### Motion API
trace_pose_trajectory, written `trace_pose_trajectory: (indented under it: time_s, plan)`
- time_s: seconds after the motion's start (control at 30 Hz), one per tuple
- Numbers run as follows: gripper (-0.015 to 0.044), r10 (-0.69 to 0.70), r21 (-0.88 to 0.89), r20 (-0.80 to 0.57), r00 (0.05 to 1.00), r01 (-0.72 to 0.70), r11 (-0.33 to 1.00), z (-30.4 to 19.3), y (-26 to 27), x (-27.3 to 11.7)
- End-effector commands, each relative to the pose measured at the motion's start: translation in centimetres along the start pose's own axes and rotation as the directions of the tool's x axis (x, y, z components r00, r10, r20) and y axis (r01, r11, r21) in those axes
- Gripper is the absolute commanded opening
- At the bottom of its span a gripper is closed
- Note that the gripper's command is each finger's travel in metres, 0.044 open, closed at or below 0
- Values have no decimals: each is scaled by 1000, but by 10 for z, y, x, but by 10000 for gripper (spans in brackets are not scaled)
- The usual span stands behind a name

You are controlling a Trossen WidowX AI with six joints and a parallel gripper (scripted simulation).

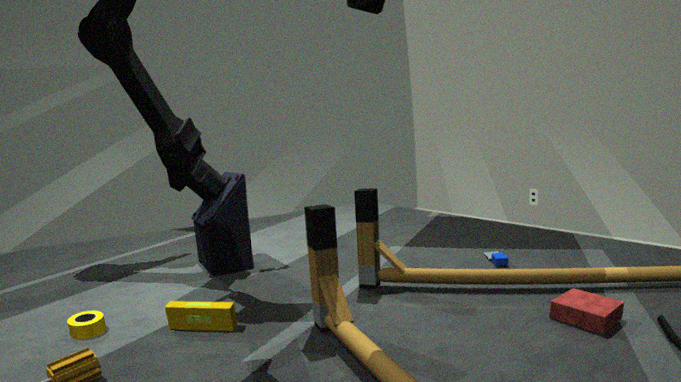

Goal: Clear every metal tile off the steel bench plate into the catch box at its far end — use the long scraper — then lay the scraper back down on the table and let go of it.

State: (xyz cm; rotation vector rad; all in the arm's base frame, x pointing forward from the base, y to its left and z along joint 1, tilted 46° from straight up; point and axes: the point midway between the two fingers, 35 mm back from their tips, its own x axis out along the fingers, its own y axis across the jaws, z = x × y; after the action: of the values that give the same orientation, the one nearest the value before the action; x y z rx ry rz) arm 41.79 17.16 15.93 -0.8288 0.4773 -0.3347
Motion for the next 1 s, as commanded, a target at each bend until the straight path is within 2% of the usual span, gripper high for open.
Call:
trace_pose_trajectory:
  time_s: [0.0, 0.97]
  plan:
    - [440, 3, 3, -33, 999, -3, 1000, 1, 0, 15]
    - [440, -2, 11, -279, 960, 5, 1000, -23, -4, 117]
